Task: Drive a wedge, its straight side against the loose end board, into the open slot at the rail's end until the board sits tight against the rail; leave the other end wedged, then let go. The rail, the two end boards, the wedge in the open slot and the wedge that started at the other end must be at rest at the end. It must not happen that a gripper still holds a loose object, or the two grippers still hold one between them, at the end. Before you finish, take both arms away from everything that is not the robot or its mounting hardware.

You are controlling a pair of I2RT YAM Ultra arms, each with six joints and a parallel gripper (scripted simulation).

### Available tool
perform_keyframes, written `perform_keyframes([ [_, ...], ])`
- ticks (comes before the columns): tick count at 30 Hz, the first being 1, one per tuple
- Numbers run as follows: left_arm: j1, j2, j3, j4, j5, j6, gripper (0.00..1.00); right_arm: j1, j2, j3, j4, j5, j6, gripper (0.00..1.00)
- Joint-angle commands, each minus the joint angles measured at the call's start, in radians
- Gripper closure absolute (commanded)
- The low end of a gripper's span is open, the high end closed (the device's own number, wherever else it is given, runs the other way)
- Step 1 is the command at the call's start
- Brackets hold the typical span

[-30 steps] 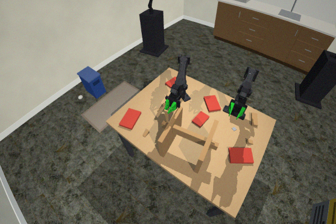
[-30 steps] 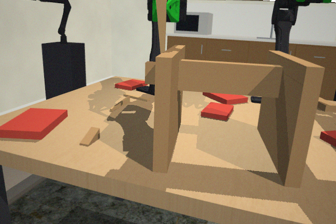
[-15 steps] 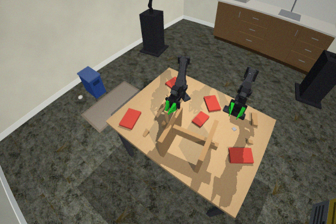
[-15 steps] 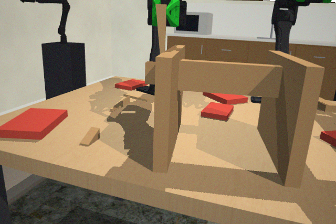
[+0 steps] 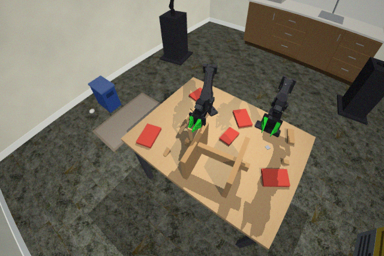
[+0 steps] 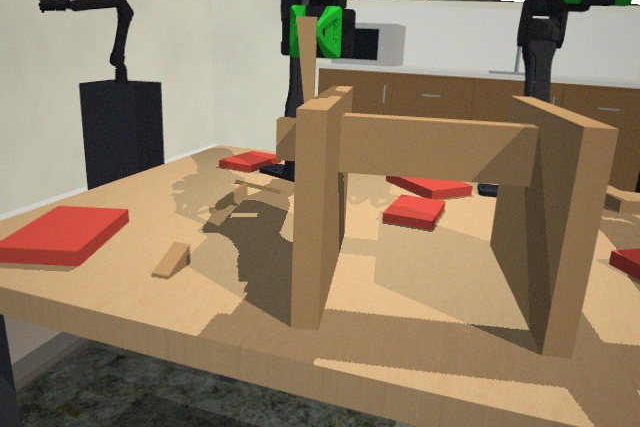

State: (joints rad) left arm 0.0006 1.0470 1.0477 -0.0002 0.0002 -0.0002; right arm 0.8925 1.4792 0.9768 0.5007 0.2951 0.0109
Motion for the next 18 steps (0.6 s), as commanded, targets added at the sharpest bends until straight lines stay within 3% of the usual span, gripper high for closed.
perform_keyframes([
  [1,-0.011,-0.001,0.006,0.003,-0.004,0.005,0.56,-0.011,-0.031,0.035,0.031,-0.002,0.006,0.97],
  [18,-0.011,-0.001,0.006,0.003,-0.004,0.005,0.56,-0.015,-0.004,-0.012,0.054,-0.003,0.007,0.97],
])
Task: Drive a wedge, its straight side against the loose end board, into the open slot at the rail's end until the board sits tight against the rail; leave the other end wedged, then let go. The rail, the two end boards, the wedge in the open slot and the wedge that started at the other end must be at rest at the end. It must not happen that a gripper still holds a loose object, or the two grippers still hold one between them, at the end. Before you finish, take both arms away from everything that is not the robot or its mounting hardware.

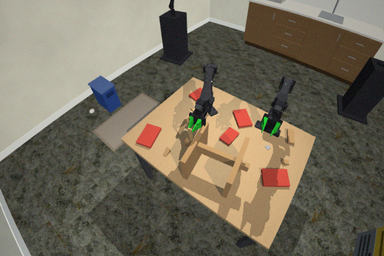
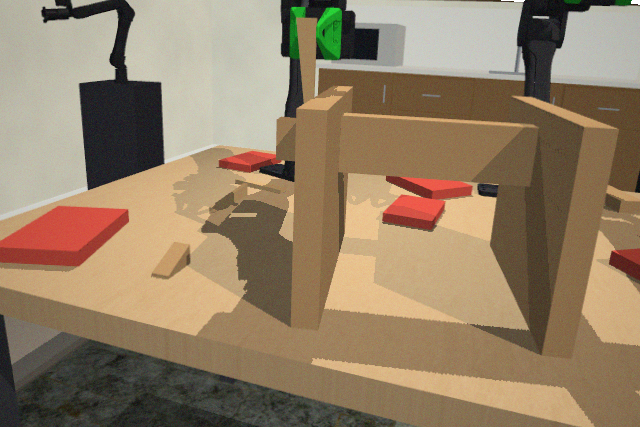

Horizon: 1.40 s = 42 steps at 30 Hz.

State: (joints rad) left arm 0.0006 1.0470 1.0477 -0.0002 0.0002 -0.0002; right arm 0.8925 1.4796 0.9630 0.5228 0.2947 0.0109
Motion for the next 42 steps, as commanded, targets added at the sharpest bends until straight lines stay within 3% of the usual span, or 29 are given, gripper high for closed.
perform_keyframes([
  [1,-0.011,-0.001,0.006,0.003,-0.004,0.005,0.56,-0.011,0.001,0.020,0.026,-0.002,0.007,0.97],
  [13,-0.011,-0.001,0.006,0.003,-0.004,0.005,0.56,-0.008,-0.018,-0.033,0.086,0.005,0.009,0.97],
  [27,-0.011,-0.001,0.006,0.003,-0.004,0.005,0.56,-0.002,0.050,-0.102,0.158,0.001,0.002,0.97],
  [33,-0.011,-0.001,0.006,0.003,-0.004,0.005,0.56,0.002,0.023,-0.075,0.182,0.002,0.000,0.97],
  [34,-0.011,-0.001,0.006,0.003,-0.004,0.005,0.56,-0.006,0.024,-0.068,0.167,0.003,0.003,0.63],
  [42,-0.011,-0.001,0.006,0.003,-0.004,0.005,0.56,-0.006,0.023,-0.064,0.167,0.003,0.003,0.63],
])
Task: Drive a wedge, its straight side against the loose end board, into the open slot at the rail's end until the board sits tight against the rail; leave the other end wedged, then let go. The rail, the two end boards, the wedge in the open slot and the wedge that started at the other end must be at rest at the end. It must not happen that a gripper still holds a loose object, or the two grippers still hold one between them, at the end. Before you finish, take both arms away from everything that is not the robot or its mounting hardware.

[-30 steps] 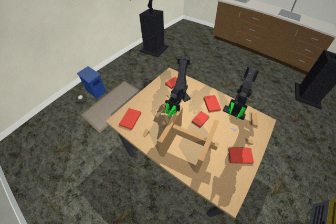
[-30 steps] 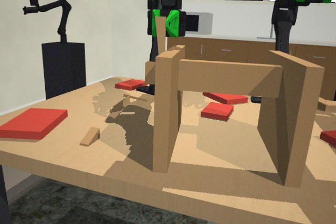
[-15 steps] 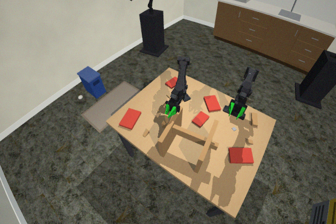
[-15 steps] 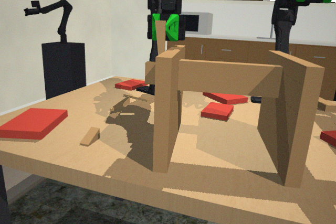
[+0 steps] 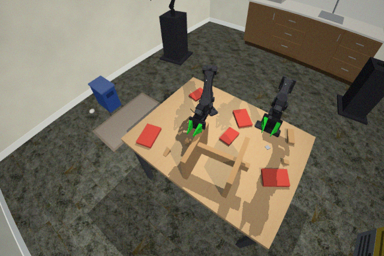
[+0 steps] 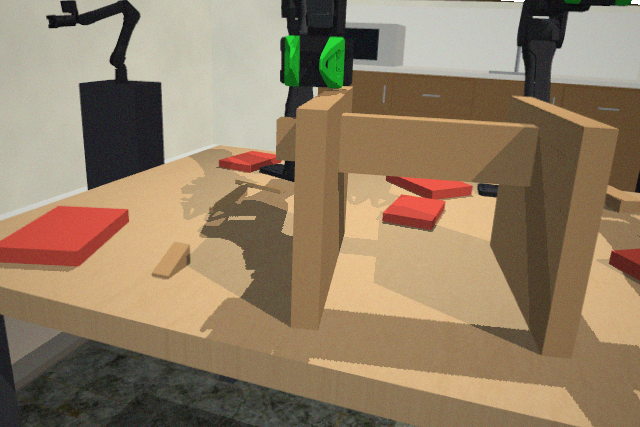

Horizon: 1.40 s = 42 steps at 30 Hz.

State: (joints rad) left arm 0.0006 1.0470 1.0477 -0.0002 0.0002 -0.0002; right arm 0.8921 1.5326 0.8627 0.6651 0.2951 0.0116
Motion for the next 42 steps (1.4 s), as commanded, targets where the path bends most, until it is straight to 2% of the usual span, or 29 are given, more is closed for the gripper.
perform_keyframes([
  [1,-0.011,-0.001,0.006,0.003,-0.004,0.005,0.56,-0.006,-0.030,0.037,0.025,0.003,0.002,0.63],
  [7,-0.011,-0.001,0.006,0.003,-0.004,0.005,0.56,-0.006,-0.030,0.037,0.025,0.003,0.002,0.63],
  [13,-0.011,-0.001,0.006,0.003,-0.004,0.005,0.56,-0.006,-0.044,0.058,-0.044,0.003,0.002,0.63],
  [22,-0.011,-0.001,0.006,0.003,-0.004,0.005,0.56,-0.006,-0.050,0.061,-0.010,0.003,0.002,0.63],
  [23,-0.011,-0.001,0.006,0.003,-0.004,0.005,0.56,-0.006,-0.062,0.085,-0.095,0.003,0.000,0.63],
  [24,-0.011,-0.001,0.006,0.003,-0.004,0.005,0.56,-0.006,-0.061,0.093,-0.112,0.003,0.000,0.63],
  [31,-0.011,-0.001,0.006,0.003,-0.004,0.005,0.56,-0.001,-0.090,0.168,-0.196,0.005,0.001,0.63],
  [34,-0.011,-0.001,0.006,0.003,-0.004,0.005,0.56,-0.001,-0.090,0.169,-0.163,0.005,0.002,0.63],
  [35,-0.011,-0.001,0.006,0.003,-0.004,0.005,0.56,-0.001,-0.093,0.199,-0.248,0.003,-0.001,0.63],
  [42,-0.011,-0.001,0.006,0.003,-0.004,0.005,0.56,0.000,-0.112,0.298,-0.354,0.004,0.000,0.63],
])
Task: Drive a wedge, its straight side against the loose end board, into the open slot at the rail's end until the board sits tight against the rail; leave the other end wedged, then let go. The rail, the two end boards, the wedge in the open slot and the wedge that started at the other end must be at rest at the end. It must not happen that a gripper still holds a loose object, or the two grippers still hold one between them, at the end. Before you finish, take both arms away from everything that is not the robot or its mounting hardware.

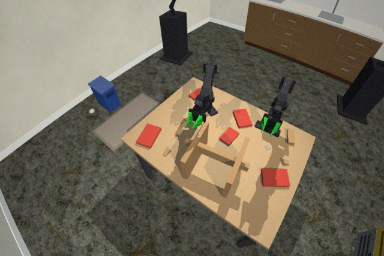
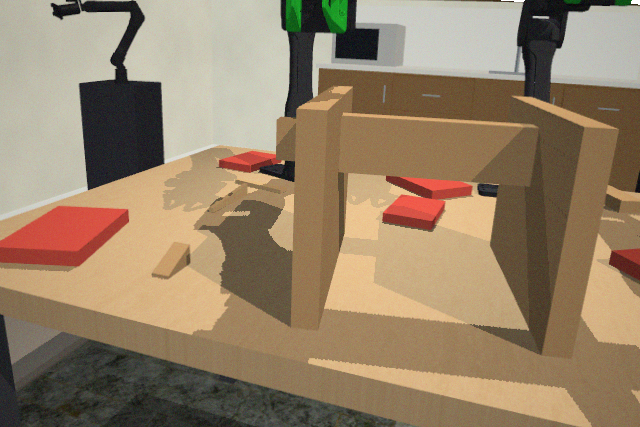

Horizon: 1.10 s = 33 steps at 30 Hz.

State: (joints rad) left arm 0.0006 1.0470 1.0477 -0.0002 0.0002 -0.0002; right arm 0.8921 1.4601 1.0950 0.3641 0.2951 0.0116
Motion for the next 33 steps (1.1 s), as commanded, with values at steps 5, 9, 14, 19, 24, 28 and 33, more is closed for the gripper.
perform_keyframes([
  [5,-0.011,-0.001,0.006,0.003,-0.004,0.005,0.56,0.000,-0.036,0.053,0.018,0.004,0.002,0.63],
  [9,-0.011,-0.001,0.006,0.003,-0.004,0.005,0.56,0.000,-0.039,0.055,0.016,0.004,0.002,0.63],
  [14,-0.011,-0.001,0.006,0.003,-0.004,0.005,0.56,0.000,-0.022,0.042,0.018,0.004,0.002,0.63],
  [19,-0.011,-0.001,0.006,0.003,-0.004,0.005,0.56,0.000,-0.022,0.042,0.018,0.004,0.002,0.63],
  [24,-0.011,-0.001,0.006,0.003,-0.004,0.005,0.56,0.000,-0.022,0.042,0.018,0.004,0.002,0.63],
  [28,-0.011,-0.001,0.006,0.003,-0.004,0.005,0.56,0.000,-0.022,0.042,0.018,0.004,0.002,0.63],
  [33,-0.011,-0.001,0.006,0.003,-0.004,0.005,0.56,0.000,-0.022,0.042,0.018,0.004,0.002,0.63],
])
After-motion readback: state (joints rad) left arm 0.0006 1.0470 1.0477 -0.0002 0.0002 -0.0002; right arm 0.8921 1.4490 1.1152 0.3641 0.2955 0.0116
